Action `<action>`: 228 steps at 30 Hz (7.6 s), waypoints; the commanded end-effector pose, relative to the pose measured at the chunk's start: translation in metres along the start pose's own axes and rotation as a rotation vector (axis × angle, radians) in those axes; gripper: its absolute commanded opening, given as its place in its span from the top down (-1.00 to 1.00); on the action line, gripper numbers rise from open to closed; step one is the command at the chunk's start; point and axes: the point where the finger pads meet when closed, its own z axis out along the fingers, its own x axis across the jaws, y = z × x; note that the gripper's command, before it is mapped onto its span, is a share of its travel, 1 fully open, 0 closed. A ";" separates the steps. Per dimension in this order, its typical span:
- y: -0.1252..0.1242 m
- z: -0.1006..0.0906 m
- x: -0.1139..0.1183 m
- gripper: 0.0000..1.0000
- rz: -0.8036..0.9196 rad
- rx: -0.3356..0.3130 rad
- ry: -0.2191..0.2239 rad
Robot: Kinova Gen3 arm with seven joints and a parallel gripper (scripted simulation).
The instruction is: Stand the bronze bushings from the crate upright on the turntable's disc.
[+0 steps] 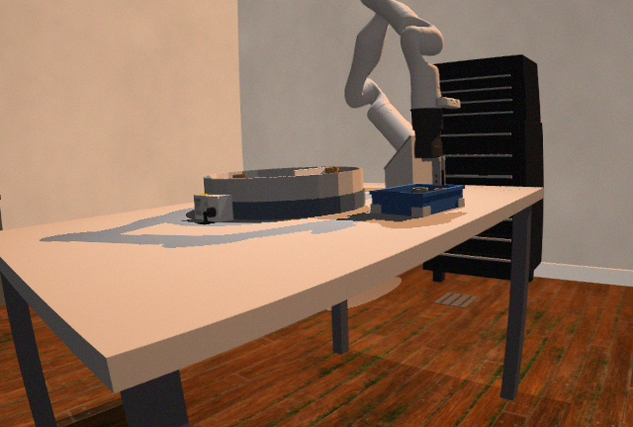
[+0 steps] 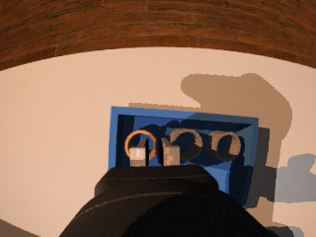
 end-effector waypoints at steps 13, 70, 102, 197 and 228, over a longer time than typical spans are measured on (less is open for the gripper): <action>-0.001 -0.001 0.000 0.28 0.000 0.002 0.002; -0.001 0.017 0.001 0.28 0.000 0.002 0.002; -0.001 0.030 0.001 0.28 0.000 0.002 0.002; -0.001 -0.068 0.000 1.00 0.000 0.002 0.002; -0.001 -0.091 0.000 1.00 0.000 0.002 0.002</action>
